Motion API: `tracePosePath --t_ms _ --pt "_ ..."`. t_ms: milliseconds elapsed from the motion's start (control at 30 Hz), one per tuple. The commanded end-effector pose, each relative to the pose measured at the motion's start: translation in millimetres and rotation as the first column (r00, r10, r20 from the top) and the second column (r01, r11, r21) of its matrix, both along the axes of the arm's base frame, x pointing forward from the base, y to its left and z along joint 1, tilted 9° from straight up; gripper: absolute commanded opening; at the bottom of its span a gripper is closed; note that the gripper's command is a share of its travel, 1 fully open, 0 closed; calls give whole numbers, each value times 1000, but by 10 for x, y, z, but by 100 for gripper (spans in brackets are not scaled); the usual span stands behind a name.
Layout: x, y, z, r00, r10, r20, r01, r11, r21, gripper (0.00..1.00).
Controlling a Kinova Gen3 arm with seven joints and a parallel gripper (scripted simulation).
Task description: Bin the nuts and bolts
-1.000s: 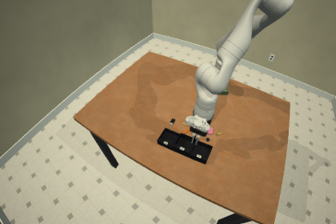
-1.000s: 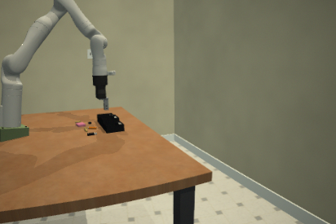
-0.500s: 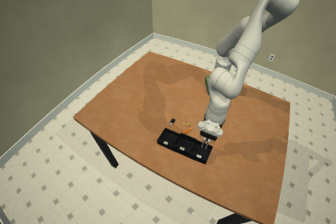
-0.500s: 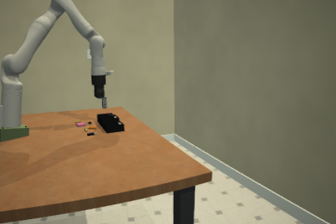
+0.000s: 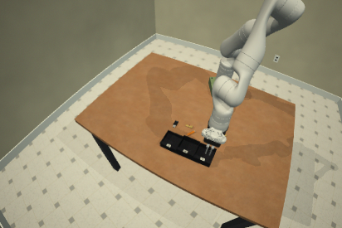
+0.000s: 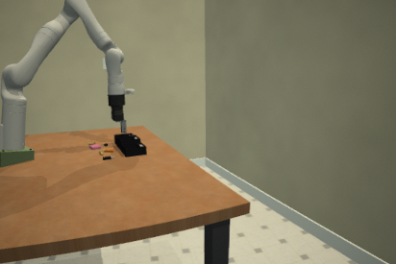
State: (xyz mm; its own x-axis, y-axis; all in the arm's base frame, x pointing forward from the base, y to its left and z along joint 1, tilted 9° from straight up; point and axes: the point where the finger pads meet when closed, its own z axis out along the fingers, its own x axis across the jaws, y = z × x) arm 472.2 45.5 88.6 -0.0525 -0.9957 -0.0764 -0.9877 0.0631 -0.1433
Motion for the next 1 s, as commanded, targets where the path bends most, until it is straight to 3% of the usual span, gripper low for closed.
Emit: tracePosePath --t_ms 0,333,967 --pt "-11 -42 -107 1000 -7 -10 7 1000 -6 31" --pt "19 -29 -317 1000 -7 -10 7 1000 -6 31" --pt "20 -28 -325 1000 -7 -10 7 1000 -6 31"
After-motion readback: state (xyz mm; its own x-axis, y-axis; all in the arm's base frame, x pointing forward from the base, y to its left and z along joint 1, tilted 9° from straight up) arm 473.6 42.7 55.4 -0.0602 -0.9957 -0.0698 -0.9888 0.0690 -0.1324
